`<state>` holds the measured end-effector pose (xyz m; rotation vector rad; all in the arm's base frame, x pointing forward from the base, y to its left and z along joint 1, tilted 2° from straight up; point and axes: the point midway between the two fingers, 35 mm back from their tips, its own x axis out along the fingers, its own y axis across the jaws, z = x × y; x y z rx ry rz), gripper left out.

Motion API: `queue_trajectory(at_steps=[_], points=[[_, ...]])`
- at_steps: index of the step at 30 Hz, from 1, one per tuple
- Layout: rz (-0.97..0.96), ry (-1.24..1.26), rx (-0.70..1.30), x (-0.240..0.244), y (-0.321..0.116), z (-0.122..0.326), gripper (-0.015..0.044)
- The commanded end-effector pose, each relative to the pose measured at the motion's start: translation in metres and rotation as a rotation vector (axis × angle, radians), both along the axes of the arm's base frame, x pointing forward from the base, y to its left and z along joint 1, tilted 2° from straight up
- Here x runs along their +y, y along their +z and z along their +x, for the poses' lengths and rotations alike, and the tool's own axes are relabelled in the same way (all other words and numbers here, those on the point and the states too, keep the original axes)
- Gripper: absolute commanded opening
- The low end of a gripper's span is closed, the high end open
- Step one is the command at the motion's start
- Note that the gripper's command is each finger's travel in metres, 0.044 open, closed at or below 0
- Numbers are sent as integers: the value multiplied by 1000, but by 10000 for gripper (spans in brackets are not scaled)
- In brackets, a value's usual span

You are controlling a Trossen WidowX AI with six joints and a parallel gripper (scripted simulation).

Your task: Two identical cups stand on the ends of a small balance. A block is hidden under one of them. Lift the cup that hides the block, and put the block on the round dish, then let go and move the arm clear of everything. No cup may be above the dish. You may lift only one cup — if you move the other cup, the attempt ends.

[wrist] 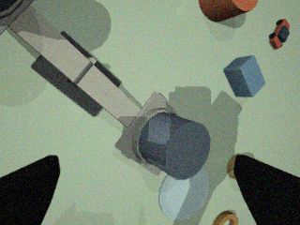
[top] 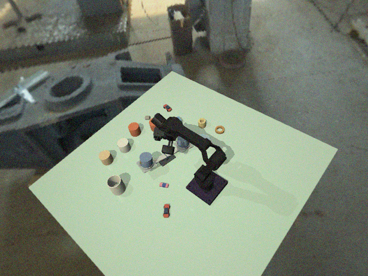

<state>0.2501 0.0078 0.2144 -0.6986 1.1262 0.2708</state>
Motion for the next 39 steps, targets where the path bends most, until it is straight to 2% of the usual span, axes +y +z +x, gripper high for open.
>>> queue_trajectory(at_steps=[1, 13, 27, 39], points=[[-35, 89, 72, -8, -7, 9, 440], [-96, 419, 290, -46, -34, 34, 440], [-44, 827, 436, -99, -72, 52, 440], [-40, 846, 439, -101, -89, 53, 440]])
